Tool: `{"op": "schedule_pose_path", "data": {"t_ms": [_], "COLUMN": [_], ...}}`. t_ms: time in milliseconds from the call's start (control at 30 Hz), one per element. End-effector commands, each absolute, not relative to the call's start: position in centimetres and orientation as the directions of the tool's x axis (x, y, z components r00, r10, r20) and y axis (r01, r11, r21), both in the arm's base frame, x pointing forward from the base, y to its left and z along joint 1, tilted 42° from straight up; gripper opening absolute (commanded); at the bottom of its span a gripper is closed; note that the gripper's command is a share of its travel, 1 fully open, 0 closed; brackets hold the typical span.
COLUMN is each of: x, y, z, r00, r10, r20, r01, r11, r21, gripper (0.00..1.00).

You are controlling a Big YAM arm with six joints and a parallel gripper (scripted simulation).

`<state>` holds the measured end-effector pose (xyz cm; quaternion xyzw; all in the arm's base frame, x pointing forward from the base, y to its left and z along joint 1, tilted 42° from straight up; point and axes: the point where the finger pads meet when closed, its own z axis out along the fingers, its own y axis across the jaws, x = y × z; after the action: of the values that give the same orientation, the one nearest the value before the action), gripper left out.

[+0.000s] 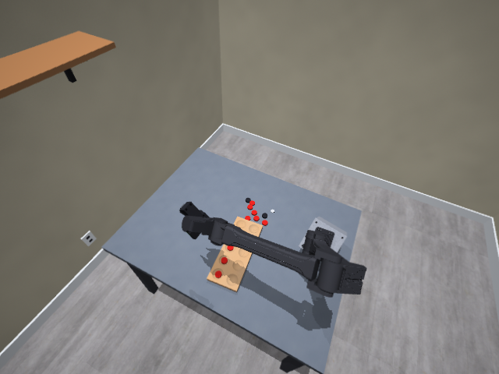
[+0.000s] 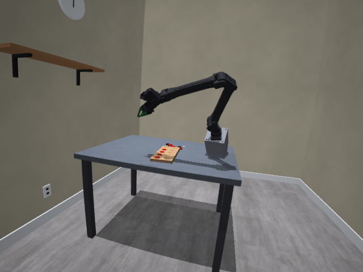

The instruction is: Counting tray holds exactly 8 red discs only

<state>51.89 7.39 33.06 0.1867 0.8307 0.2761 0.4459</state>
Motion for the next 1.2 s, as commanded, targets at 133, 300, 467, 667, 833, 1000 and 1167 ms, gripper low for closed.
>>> {"op": "schedule_pose_path", "data": {"t_ms": [133,300,467,667,833,1000,1167], "x": [52.9,53.5,52.9,52.8,53.6,52.6,53.5], "y": [5.2,6.5,4.3,3.1,4.2,2.0,3.3], "z": [40.9,38.6,43.2,45.5,42.9,47.8,45.6], "r00": [-0.364,-0.41,-0.285,-0.199,-0.251,-0.114,-0.161], "r10": [0.469,0.459,0.401,0.327,0.321,0.247,0.243], "r20": [-0.805,-0.788,-0.87,-0.924,-0.913,-0.962,-0.957], "r01": [-0.06,-0.061,-0.088,-0.089,-0.097,-0.08,-0.098], "r11": [0.85,0.849,0.893,0.933,0.93,0.963,0.961], "r21": [0.523,0.526,0.441,0.35,0.354,0.257,0.26], "gripper": [0.46,0.46,0.46,0.46,0.46,0.46,0.46]}}
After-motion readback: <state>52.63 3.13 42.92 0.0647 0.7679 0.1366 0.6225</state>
